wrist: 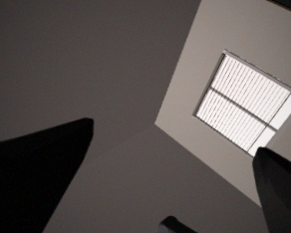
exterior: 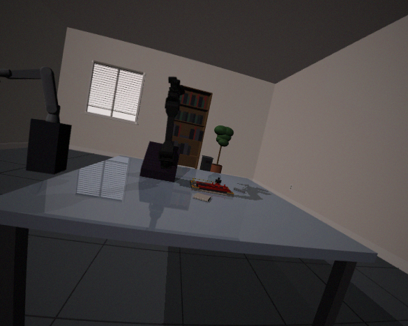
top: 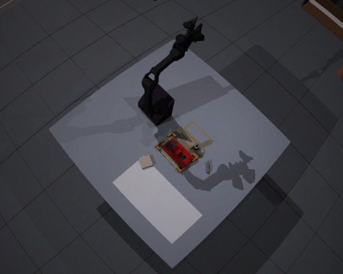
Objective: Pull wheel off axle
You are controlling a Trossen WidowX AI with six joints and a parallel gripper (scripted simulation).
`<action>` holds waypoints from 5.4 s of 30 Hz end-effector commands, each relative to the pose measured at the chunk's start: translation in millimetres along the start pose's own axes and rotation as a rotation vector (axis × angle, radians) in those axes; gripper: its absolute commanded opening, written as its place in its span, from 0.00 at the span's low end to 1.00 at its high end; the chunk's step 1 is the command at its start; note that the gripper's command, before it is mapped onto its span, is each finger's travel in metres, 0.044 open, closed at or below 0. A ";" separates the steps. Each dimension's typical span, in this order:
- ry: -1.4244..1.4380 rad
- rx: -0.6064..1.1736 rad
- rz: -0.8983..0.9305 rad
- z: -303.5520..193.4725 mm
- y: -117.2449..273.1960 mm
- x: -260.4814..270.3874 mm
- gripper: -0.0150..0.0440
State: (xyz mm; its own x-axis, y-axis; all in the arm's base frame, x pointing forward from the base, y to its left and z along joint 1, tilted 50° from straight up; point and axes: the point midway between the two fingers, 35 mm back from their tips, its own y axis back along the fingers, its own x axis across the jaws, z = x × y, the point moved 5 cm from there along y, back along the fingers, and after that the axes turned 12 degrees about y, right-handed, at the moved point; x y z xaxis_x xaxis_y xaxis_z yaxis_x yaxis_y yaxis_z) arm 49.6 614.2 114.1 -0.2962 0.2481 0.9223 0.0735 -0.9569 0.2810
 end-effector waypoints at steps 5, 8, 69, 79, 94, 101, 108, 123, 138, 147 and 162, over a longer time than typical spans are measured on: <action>-0.022 -0.023 -0.068 26.0 8.2 -21.0 0.76; -0.027 -0.055 -0.130 45.4 14.9 -37.2 0.76; -0.250 -0.020 -1.841 232.0 447.7 -317.1 0.76; -0.331 0.391 -2.064 209.5 546.4 -315.1 0.76; -0.343 0.457 -2.082 209.9 553.6 -320.6 0.76; -0.342 0.457 -2.081 199.2 569.5 -344.3 0.76; -0.343 0.457 -2.084 181.0 589.1 -370.5 0.76; -0.350 0.456 -2.082 179.2 590.6 -372.0 0.52; -0.350 0.456 -2.082 180.8 588.8 -369.6 0.25; -0.349 0.456 -2.082 182.1 587.2 -367.5 0.25; -0.348 0.456 -2.082 184.3 584.5 -363.9 0.25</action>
State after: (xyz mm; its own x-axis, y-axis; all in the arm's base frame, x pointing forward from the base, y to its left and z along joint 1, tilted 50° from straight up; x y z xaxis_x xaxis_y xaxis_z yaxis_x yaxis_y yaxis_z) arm 375.5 -12.9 -10.9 -0.0881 0.6688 -0.7382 0.1436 0.7419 0.6550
